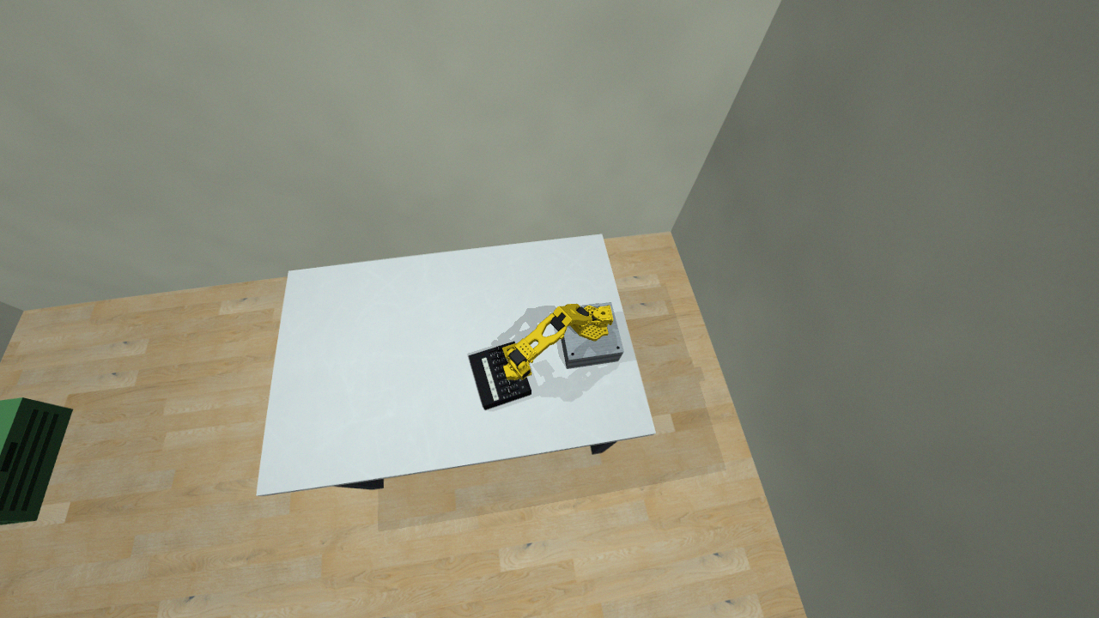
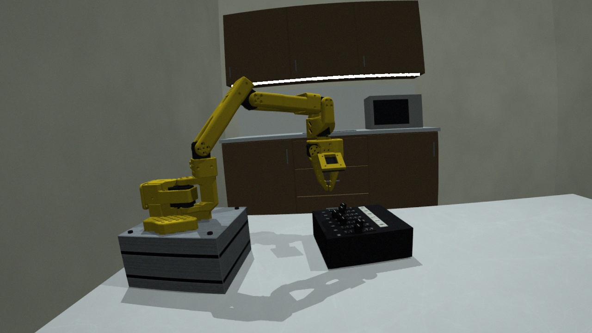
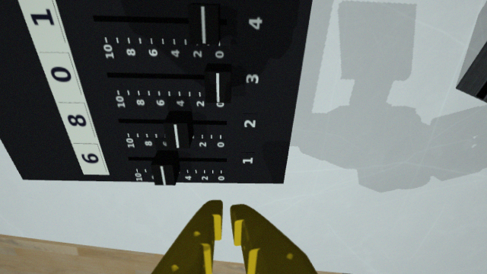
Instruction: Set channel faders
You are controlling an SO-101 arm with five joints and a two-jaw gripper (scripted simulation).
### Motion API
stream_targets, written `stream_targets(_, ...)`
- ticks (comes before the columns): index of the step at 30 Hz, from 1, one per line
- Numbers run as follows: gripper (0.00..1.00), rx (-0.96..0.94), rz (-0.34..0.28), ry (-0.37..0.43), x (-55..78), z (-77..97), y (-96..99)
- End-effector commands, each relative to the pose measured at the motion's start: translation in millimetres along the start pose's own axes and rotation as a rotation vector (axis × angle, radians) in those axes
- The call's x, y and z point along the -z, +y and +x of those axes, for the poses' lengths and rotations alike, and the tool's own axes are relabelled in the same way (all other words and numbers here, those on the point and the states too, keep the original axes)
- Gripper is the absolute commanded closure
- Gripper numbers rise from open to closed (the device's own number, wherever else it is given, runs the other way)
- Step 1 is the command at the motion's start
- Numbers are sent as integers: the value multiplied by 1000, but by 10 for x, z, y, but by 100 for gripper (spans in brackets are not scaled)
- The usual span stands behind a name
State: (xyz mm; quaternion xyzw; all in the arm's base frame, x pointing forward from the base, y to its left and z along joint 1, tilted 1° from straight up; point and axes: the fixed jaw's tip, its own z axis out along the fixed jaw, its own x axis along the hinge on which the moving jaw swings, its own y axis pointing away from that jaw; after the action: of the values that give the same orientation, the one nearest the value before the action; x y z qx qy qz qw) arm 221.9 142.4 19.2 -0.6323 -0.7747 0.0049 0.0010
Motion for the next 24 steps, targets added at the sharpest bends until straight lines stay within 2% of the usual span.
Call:
stream_targets(1, 100, -2, -10, 5, 29, -21, 7)
stream_targets(24, 100, -15, -10, 5, -9, -75, -5)
